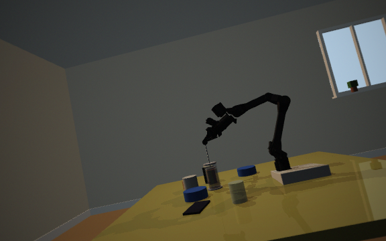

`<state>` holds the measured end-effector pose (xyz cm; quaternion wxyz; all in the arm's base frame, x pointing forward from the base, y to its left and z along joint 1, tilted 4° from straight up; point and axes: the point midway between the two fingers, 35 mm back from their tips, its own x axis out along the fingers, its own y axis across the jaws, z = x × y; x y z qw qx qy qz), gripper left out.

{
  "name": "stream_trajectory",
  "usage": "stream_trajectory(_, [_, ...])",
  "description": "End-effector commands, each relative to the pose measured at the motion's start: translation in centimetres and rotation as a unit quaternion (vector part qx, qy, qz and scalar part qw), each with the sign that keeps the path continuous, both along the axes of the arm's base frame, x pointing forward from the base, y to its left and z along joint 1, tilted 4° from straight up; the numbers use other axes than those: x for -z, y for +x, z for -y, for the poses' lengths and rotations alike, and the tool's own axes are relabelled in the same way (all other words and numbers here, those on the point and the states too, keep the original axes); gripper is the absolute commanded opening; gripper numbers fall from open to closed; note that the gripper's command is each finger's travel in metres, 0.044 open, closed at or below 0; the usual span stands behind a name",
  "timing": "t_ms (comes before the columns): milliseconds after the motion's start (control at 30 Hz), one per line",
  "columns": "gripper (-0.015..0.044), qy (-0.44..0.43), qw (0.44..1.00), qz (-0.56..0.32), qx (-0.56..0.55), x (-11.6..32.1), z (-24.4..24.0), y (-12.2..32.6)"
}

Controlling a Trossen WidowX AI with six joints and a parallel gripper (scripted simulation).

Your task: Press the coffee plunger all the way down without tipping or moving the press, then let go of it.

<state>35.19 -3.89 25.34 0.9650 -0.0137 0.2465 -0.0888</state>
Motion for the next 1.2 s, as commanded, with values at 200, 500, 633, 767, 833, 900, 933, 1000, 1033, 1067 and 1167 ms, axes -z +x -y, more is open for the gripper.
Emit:
stream_trajectory(200, [0.0126, -0.001, 1.000, -0.001, -0.001, 1.5, 0.1, 0.3])
stream_trajectory(500, [0.0126, -0.001, 1.000, 0.000, -0.001, 3.0, 0.3, 0.6])
stream_trajectory(633, [0.0126, -0.001, 1.000, 0.000, -0.001, 3.6, 0.3, 0.7])
stream_trajectory(767, [0.0126, -0.001, 1.000, 0.000, -0.001, 4.3, 0.4, 0.8])
stream_trajectory(833, [0.0126, -0.001, 1.000, 0.000, -0.001, 4.6, 0.4, 0.8])
stream_trajectory(900, [0.0126, -0.001, 1.000, 0.000, -0.001, 4.9, 0.5, 0.9])
stream_trajectory(933, [0.0126, -0.001, 1.000, 0.000, -0.001, 5.1, 0.5, 0.9])
stream_trajectory(1000, [0.0126, -0.001, 1.000, 0.000, -0.001, 5.4, 0.5, 0.9])
stream_trajectory(1033, [0.0126, -0.001, 1.000, 0.000, -0.001, 5.6, 0.5, 1.0])
stream_trajectory(1067, [0.0126, -0.001, 1.000, 0.000, -0.001, 5.7, 0.5, 1.0])
stream_trajectory(1167, [0.0126, -0.002, 1.000, 0.000, -0.001, 6.2, 0.6, 1.0])
